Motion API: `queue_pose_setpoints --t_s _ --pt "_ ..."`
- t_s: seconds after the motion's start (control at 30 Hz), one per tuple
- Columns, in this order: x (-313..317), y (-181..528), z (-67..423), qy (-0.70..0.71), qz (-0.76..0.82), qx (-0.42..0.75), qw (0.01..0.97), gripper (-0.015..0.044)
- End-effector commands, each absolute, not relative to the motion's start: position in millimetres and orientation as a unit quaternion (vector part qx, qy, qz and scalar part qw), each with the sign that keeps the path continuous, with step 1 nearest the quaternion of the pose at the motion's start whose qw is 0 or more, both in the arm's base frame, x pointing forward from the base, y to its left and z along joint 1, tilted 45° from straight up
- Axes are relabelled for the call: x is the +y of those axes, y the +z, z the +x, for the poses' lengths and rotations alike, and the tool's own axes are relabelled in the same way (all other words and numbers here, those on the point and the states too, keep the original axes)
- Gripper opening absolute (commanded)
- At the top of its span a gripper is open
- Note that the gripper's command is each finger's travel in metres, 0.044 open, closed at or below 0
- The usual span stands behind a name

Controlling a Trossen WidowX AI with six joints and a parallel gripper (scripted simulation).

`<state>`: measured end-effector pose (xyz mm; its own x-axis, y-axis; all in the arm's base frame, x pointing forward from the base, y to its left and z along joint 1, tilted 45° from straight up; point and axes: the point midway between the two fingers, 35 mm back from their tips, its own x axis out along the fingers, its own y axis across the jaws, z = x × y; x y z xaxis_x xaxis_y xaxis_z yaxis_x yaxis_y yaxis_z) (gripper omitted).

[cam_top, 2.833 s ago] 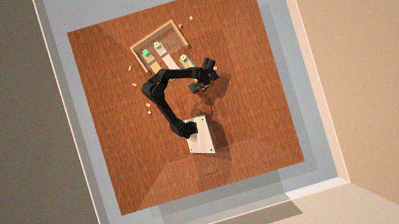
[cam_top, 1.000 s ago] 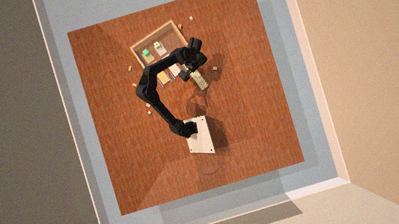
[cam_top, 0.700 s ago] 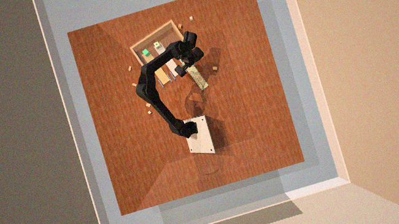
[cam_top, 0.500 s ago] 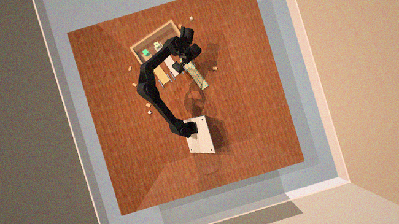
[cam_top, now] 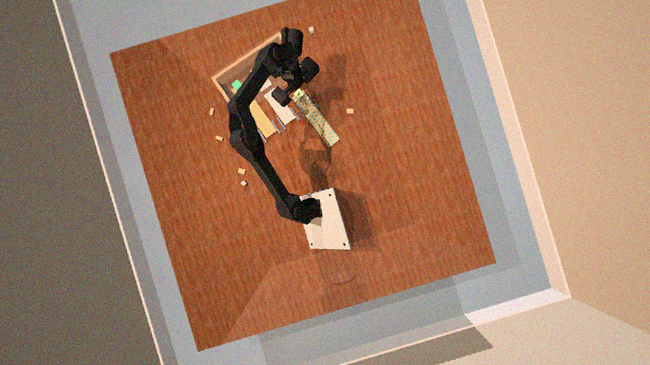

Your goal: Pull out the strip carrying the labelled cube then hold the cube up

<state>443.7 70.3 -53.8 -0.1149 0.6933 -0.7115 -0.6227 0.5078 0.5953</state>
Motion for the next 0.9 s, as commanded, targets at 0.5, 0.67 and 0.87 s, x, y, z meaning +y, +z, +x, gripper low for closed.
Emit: queue_pose_setpoints --t_s 0.5,0.67,0.87 --pt "91 -72 445 0.495 0.036 0.56 0.663 0.025" --pt "97 -78 444 0.496 0.036 0.56 0.663 0.025" --pt "104 -84 443 0.496 0.036 0.56 0.663 0.025"
